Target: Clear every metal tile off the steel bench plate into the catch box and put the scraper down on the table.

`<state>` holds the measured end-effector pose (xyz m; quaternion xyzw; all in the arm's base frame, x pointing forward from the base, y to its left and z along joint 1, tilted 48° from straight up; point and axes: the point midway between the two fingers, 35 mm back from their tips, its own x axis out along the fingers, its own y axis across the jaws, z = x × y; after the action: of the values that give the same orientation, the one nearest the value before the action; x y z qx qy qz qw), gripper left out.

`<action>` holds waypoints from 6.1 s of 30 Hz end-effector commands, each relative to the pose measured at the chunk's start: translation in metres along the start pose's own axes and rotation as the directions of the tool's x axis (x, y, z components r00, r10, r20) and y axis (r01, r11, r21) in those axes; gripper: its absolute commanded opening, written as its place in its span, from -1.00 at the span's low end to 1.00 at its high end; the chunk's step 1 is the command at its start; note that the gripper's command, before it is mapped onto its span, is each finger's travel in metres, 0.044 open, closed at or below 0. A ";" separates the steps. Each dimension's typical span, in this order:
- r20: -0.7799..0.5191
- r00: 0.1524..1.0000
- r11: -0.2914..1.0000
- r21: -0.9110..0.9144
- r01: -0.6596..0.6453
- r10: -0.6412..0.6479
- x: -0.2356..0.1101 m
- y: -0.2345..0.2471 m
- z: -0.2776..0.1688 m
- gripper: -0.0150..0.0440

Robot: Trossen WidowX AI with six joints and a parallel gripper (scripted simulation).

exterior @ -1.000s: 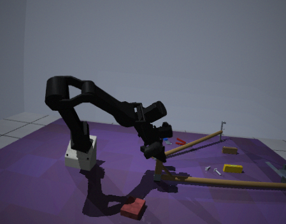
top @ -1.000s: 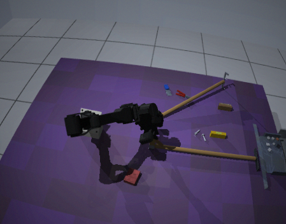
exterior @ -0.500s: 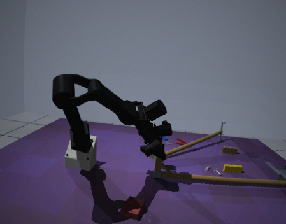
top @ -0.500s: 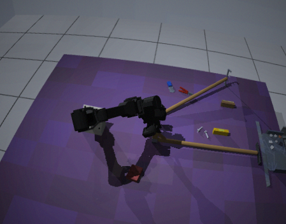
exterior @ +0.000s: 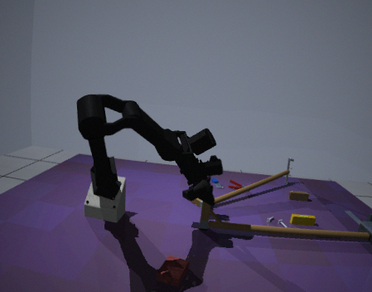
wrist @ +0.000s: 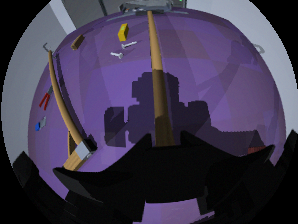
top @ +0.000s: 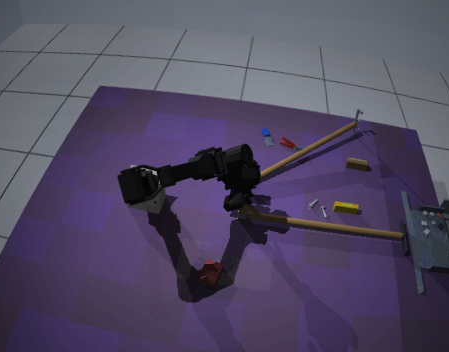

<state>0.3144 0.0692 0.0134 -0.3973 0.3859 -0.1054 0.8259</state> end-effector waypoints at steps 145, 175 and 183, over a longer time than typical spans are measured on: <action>0.017 1.000 1.000 -0.009 -0.009 0.009 0.088 0.057 0.129 -0.49; 0.020 1.000 1.000 -0.008 -0.006 0.006 0.117 0.053 0.164 -0.49; 0.010 1.000 1.000 -0.009 -0.002 0.002 0.117 0.054 0.159 -0.49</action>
<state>0.5030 0.1403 -0.0293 -0.4013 0.3823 -0.1005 0.8263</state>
